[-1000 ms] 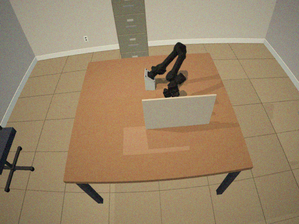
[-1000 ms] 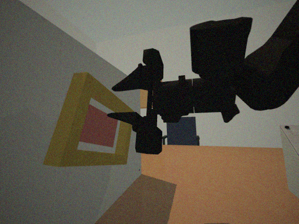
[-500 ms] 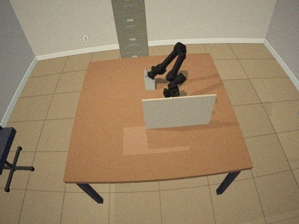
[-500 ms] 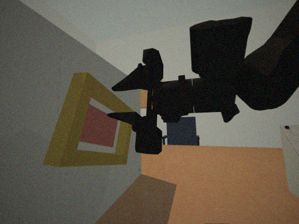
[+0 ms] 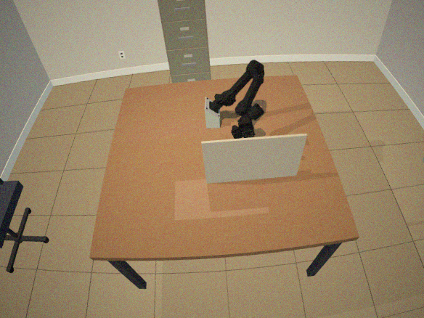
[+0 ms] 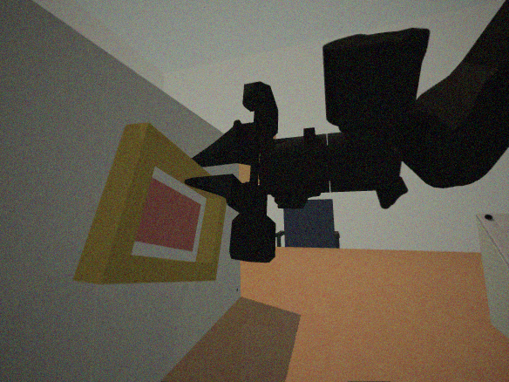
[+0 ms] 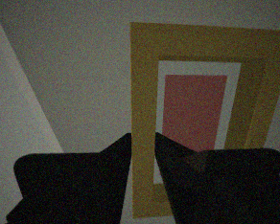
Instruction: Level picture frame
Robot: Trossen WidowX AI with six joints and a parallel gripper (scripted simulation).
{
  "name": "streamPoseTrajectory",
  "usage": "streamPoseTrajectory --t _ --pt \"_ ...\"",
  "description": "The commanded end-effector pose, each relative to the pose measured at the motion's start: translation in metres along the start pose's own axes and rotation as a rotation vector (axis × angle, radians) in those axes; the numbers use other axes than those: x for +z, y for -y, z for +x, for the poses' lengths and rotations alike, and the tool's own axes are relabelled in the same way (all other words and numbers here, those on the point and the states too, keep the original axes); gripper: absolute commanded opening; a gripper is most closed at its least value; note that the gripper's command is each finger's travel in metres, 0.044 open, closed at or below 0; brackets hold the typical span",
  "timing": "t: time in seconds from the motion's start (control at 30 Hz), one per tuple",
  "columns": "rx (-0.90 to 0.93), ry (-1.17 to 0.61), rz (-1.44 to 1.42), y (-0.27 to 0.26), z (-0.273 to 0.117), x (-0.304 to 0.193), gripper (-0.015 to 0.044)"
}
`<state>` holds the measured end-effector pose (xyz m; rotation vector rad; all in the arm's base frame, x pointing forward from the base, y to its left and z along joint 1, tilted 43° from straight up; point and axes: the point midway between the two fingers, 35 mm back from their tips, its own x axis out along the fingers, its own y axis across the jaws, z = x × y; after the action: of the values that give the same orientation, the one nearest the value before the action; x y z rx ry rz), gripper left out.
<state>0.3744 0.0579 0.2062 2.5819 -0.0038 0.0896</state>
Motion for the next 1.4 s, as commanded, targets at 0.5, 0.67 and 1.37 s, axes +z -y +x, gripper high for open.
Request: streamPoseTrajectory --t 0.5,0.67,1.37 --pt "-0.002 -0.007 0.004 -0.0014 0.0004 -0.001 0.0" --pt "-0.002 -0.007 0.004 -0.0028 0.0002 -0.0004 0.0" --pt "-0.002 -0.007 0.003 -0.0094 0.0001 0.0002 0.0"
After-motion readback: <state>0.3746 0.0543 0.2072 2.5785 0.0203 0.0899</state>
